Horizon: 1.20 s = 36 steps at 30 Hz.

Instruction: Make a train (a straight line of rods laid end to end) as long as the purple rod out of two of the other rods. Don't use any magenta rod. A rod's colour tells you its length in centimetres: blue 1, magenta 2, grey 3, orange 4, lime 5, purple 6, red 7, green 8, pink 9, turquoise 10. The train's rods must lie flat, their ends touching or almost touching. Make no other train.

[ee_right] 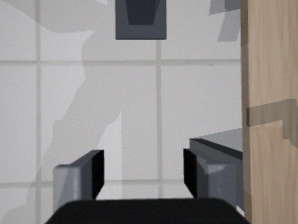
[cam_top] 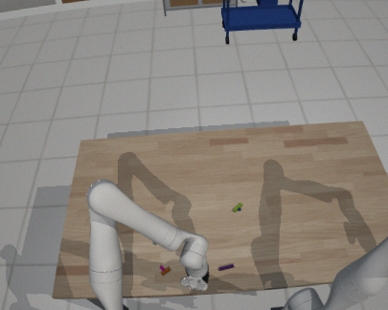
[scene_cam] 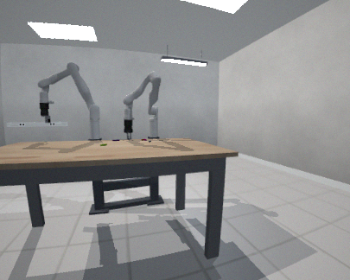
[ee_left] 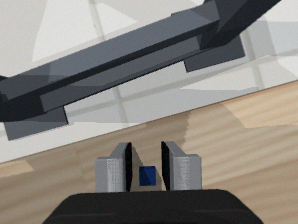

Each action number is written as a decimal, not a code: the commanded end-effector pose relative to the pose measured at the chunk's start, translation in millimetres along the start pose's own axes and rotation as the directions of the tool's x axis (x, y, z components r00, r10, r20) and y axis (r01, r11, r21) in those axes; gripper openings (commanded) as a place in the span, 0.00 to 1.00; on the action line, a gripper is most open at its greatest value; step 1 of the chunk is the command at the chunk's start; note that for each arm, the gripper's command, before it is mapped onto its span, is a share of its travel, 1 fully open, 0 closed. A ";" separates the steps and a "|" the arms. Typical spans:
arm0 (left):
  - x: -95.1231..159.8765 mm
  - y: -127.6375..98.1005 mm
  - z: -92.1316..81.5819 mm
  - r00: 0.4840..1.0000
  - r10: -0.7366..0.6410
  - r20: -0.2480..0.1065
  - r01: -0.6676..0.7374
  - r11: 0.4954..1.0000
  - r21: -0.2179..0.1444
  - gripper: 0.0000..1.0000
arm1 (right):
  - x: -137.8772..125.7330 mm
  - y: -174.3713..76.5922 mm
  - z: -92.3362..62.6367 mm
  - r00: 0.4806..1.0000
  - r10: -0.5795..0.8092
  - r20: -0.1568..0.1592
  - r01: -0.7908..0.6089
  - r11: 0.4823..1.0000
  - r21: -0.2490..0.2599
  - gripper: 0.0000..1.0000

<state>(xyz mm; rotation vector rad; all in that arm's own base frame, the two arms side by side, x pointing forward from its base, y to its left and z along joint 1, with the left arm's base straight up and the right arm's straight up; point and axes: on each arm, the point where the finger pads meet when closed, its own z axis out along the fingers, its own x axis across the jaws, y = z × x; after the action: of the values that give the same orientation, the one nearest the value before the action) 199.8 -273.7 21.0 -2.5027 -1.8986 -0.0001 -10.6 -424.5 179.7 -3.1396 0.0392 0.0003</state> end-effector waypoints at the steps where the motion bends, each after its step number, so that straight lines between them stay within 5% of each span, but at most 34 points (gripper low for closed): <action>1: -0.3 0.4 -0.5 1.000 0.000 0.000 0.000 1.000 -0.001 0.48 | 0.0 0.4 -0.7 1.000 0.000 0.000 0.000 1.000 -0.002 1.00; 2: -0.3 0.4 -0.5 1.000 0.000 0.000 0.000 1.000 -0.001 0.54 | 0.0 0.4 -0.7 1.000 0.000 0.000 0.000 1.000 -0.002 1.00; 18: -0.3 0.4 -5.1 1.000 0.000 0.000 0.000 1.000 -0.001 0.54 | 0.0 0.4 -0.7 1.000 0.000 0.000 0.000 1.000 -0.002 1.00; 36: -0.3 0.3 -78.1 1.000 0.000 0.000 0.000 1.000 -0.001 0.54 | 0.0 0.4 -0.7 1.000 0.000 0.000 0.000 1.000 -0.002 1.00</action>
<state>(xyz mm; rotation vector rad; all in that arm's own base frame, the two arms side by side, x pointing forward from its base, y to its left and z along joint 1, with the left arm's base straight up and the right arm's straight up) 199.5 -273.7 89.6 -2.5035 -1.8988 -0.0007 -10.6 -424.5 179.7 -3.1396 0.0392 0.0003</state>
